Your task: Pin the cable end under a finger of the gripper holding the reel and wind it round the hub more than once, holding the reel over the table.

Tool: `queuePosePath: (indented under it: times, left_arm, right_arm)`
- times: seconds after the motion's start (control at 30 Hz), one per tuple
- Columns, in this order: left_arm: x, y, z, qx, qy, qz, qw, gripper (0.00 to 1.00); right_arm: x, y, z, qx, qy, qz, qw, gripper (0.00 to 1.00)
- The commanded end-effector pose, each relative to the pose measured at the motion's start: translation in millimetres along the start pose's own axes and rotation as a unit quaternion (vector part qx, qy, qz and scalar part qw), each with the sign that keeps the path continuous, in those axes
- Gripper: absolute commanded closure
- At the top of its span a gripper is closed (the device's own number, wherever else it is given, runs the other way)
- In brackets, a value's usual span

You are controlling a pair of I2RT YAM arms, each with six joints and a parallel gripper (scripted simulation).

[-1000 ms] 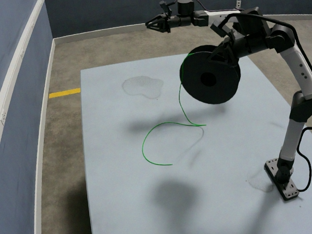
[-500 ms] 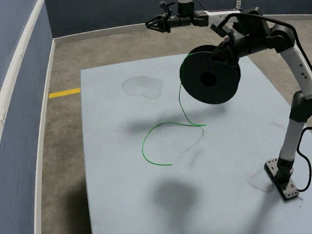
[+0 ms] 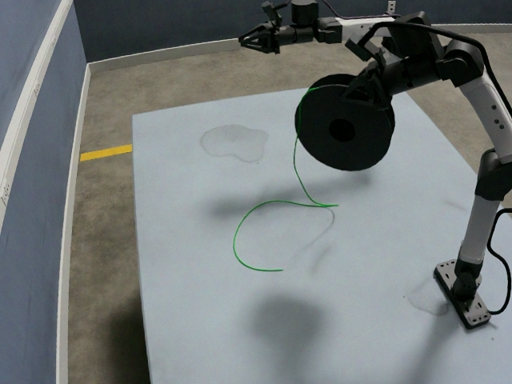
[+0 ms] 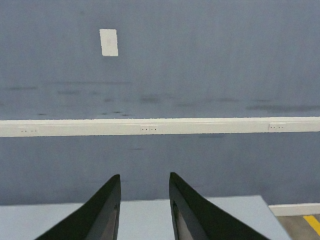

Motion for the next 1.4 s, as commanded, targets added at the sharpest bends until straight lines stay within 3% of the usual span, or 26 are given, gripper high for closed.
queuePosePath:
  times: [0.0,0.13,0.5,0.6,0.8,1.07,1.37]
  left_arm:
    - [-13.8,7.2,-2.9,0.004,0.009,-0.04,0.999,1.0]
    - [-13.8,7.2,-2.9,0.004,0.009,-0.04,0.999,1.0]
    - [-13.8,7.2,-2.9,0.004,0.009,-0.04,0.999,1.0]
    - [-13.8,7.2,-2.9,0.004,0.009,-0.04,0.999,1.0]
    - [-13.8,7.2,-2.9,0.004,0.009,-0.04,0.999,1.0]
    - [-13.8,7.2,-2.9,0.004,0.009,-0.04,0.999,1.0]
    - [-13.8,7.2,-2.9,0.004,0.009,-0.04,0.999,1.0]
  right_arm:
    - [-5.5,4.1,-2.8,0.006,0.006,-0.019,1.0,0.7]
    - [-5.5,4.1,-2.8,0.006,0.006,-0.019,1.0,0.7]
    - [-5.5,4.1,-2.8,0.006,0.006,-0.019,1.0,0.24]
    - [-5.5,4.1,-2.8,0.006,0.006,-0.019,1.0,0.2]
    - [-5.7,4.4,11.9,-0.02,0.006,-0.019,1.0,0.2]
    - [-6.2,12.3,69.3,-0.117,0.007,-0.021,0.993,0.2]
    - [-6.3,22.3,102.2,-0.173,0.007,-0.022,0.985,0.2]
Point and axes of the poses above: on each arm, the point where the finger pads meet when closed, its own y axis back along the fingers, its own z axis across the jaws, x = y × z, the point moved 8 cm from there along y, back along the fingers, and after that the axes turned 1 degree about y, right-handed, at the moved point
